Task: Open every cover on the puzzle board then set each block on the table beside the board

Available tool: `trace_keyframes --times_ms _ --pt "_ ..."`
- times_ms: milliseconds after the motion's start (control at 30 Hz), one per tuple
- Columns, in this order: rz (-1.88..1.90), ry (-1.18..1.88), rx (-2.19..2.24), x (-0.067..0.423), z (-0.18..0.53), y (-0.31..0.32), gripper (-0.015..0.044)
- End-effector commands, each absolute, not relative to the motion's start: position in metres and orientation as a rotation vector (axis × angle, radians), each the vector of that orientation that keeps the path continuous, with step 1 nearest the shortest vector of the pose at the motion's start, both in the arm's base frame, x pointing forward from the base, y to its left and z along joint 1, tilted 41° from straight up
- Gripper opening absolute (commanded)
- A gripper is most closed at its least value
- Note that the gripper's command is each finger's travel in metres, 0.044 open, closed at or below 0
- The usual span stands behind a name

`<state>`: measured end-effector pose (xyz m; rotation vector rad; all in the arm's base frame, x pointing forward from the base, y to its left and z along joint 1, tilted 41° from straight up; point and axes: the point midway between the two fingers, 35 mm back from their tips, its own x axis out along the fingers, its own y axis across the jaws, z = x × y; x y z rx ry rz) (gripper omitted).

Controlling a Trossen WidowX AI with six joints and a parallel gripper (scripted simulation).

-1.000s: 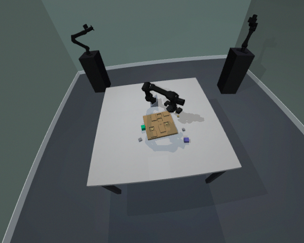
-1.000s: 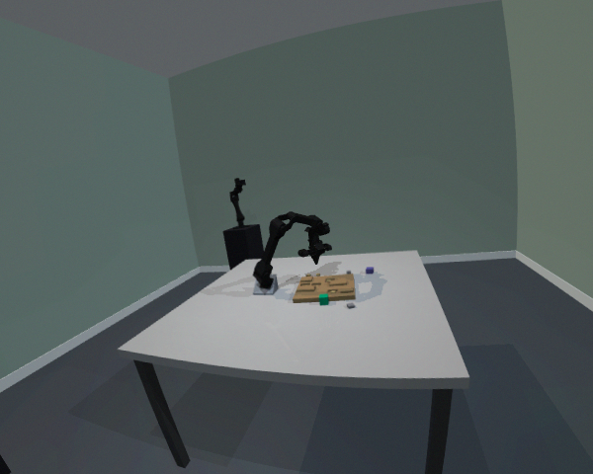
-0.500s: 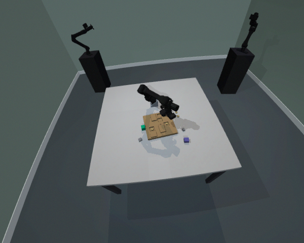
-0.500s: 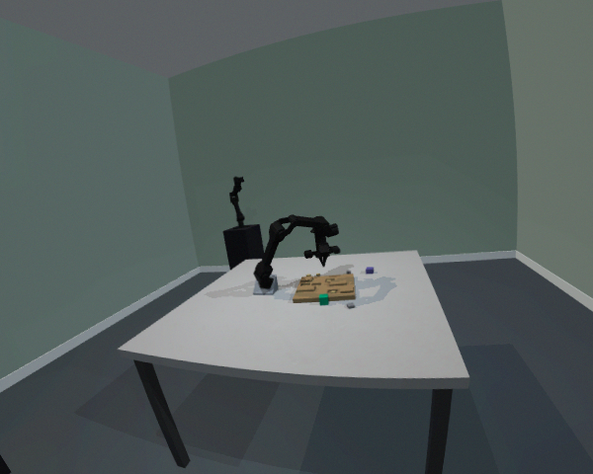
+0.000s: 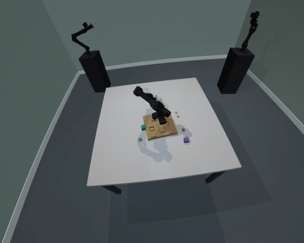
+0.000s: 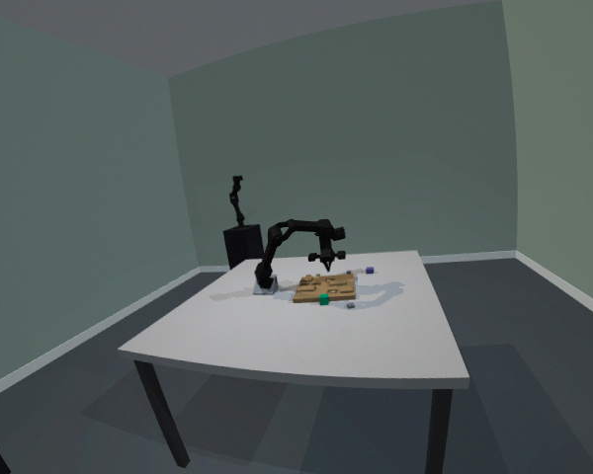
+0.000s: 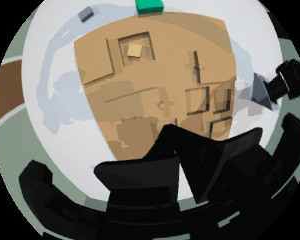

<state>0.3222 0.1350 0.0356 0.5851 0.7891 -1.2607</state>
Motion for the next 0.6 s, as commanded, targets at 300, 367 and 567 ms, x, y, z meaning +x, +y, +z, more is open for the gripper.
trace_keyframes --times_ms 300,367,567 --pt "-1.380 0.576 0.794 0.356 0.082 0.079 0.0000" --pt "-1.398 0.543 0.821 0.360 0.089 0.070 0.0000" --pt "-1.411 0.518 0.841 0.363 0.094 0.063 0.0000"
